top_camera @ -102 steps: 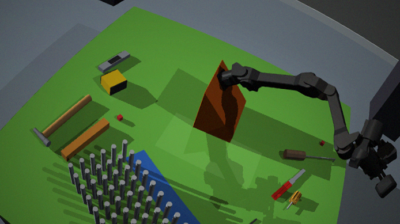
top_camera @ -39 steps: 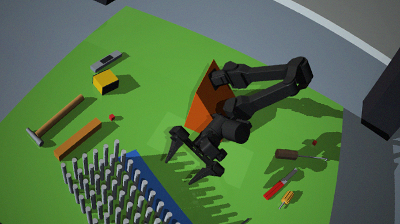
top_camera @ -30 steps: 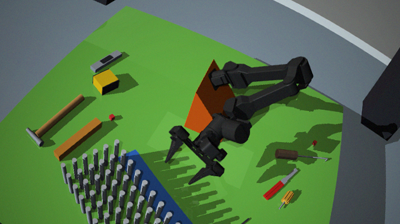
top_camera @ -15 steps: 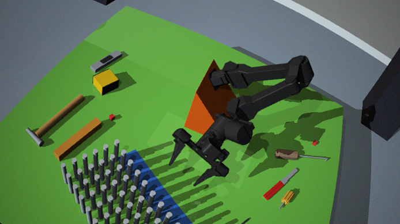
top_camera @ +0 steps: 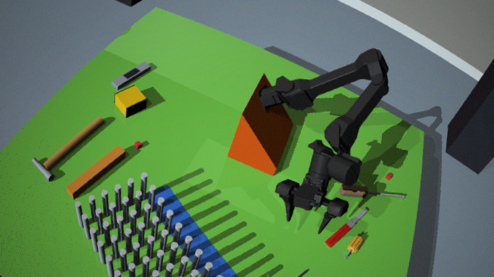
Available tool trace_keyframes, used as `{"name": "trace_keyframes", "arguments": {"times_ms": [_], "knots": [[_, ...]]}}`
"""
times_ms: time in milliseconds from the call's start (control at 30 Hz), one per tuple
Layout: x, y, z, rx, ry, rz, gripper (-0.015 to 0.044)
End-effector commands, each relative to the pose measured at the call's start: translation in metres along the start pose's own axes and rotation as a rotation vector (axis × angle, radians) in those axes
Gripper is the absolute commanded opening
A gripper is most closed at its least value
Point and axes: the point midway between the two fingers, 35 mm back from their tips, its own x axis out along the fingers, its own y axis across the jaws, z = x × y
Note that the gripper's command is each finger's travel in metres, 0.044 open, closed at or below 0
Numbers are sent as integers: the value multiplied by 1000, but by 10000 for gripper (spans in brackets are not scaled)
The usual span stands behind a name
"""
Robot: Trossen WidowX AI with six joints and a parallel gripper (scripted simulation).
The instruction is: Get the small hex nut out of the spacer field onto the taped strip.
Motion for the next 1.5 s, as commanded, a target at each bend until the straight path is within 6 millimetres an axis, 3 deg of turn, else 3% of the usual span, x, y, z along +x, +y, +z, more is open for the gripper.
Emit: {"name": "trace_keyframes", "arguments": {"times_ms": [0, 367, 500, 567, 900, 967, 1133, 1467], "knots": [[-20, 30, -70, 282, 261, -2, 440], [-92, 63, -183, 795, 689, -225, 440], [-128, 68, -217, 964, 819, -374, 440], [-137, 69, -225, 1004, 849, -416, 440], [-137, 69, -226, 1006, 850, -418, 440], [-130, 67, -228, 1003, 848, -421, 440], [-88, 56, -252, 1006, 853, -416, 440], [-86, 56, -254, 1007, 854, -415, 440]]}}
